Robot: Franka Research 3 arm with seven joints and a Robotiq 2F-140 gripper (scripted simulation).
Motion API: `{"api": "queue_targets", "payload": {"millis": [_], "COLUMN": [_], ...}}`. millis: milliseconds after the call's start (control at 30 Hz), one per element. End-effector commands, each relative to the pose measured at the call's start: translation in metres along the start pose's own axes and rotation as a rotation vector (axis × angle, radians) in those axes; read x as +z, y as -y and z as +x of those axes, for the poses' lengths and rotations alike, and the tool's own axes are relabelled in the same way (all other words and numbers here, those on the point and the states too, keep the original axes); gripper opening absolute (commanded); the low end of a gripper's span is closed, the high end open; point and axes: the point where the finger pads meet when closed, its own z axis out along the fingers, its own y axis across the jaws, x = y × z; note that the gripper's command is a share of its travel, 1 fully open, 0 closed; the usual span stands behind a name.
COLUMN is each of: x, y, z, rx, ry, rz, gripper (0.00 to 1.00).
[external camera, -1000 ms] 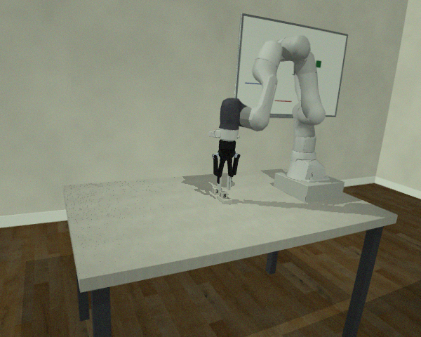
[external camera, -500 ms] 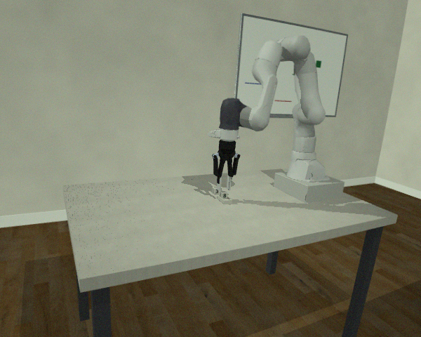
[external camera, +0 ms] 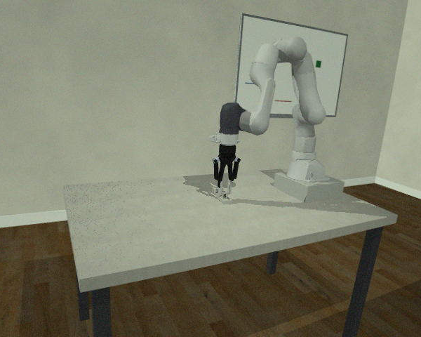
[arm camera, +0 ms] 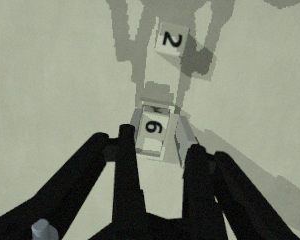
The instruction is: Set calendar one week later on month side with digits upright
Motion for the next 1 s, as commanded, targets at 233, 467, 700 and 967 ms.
{"api": "queue_targets", "payload": {"millis": [233,467,700,967], "x": [0.0077,0.0082,0.0082,0.0082], "y": [0.005,0.005,0.005,0.005], "z": [-0.0005,-0.0005,-0.0005,-0.0005], "rx": [0.013,0.013,0.013,0.013], "ry": [-0.001,-0.001,-0.001,-0.001], "rz": [0.013,0.013,0.013,0.013], "gripper": [0.28,0.28,0.28,0.28]}}
